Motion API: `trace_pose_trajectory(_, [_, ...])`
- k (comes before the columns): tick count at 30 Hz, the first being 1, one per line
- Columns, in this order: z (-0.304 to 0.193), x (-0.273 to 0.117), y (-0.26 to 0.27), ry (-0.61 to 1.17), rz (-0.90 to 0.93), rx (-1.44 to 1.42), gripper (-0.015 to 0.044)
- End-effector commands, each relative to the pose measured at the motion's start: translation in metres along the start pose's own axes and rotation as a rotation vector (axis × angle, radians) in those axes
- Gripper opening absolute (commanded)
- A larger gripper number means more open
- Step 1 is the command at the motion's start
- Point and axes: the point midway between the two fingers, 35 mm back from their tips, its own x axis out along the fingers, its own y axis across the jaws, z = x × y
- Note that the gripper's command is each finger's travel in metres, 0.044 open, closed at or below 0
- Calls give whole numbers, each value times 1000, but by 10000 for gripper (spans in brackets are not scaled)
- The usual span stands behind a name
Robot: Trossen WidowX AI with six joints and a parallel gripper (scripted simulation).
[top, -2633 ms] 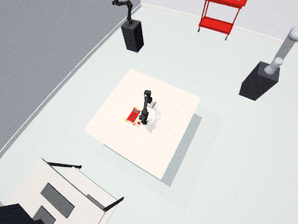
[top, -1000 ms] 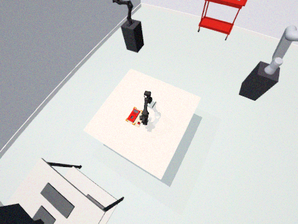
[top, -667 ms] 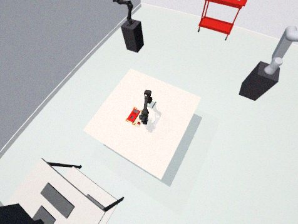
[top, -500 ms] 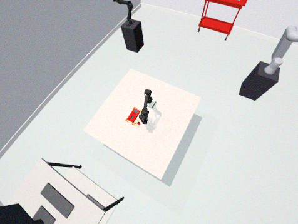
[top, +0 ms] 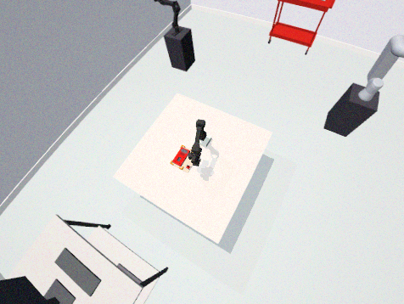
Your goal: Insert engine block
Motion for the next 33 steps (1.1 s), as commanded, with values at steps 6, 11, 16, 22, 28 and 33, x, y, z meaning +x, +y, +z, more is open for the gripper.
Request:
trace_pose_trajectory(6, [-2,-23,-4,5,8,-1,0])
trace_pose_trajectory(11, [8,-20,-1,5,7,-47,0])
trace_pose_trajectory(16, [22,-16,3,4,5,-111,0])
trace_pose_trajectory(22, [38,-11,7,1,6,-206,0])
trace_pose_trajectory(28, [55,-5,10,-1,7,-301,0])
trace_pose_trajectory(33, [69,-1,12,-3,7,-380,0])
